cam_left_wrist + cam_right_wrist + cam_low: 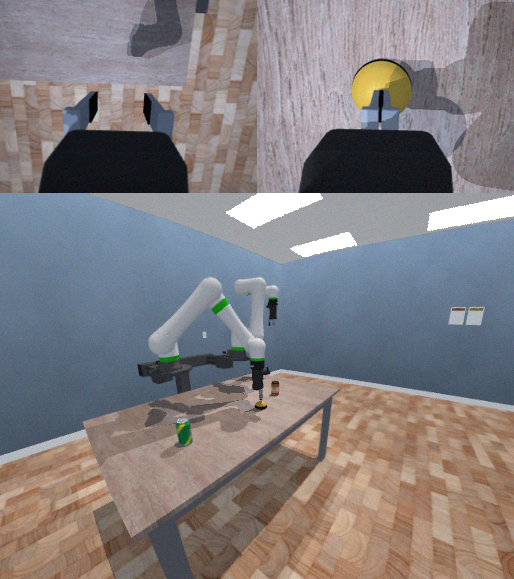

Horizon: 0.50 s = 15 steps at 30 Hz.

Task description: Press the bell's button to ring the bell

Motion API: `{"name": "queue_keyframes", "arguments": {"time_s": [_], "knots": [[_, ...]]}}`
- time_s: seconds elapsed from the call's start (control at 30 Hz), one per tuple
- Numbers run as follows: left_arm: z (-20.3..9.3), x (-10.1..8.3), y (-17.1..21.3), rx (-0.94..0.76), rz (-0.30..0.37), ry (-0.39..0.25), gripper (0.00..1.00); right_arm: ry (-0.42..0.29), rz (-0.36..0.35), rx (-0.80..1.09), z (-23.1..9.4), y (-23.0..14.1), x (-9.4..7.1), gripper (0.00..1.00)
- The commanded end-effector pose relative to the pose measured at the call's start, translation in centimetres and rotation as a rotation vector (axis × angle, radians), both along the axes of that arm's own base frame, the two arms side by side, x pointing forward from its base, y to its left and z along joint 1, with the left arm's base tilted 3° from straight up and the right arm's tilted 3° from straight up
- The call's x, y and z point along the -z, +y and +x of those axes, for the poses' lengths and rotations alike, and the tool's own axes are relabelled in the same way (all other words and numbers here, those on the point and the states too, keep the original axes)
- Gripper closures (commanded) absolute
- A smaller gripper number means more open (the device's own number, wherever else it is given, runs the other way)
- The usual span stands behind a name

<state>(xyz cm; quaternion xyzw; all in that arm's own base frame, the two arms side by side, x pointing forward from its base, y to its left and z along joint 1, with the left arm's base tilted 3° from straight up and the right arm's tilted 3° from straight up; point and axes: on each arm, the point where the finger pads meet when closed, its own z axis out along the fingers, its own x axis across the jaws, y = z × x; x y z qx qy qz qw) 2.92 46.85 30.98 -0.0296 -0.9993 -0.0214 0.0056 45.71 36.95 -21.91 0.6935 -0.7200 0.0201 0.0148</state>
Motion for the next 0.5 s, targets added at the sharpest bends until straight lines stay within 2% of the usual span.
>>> {"name": "queue_keyframes", "arguments": {"time_s": [0.0,0.47], "knots": [[0.0,-0.1,0.0,0.000,0.003,0.000,0.00,-0.002,0.002,0.000,0.1,0.1,-0.3,0.83],[0.0,-0.1,0.0,0.000,0.003,0.000,0.00,-0.002,0.002,0.000,0.0,0.3,-3.6,0.83]]}}
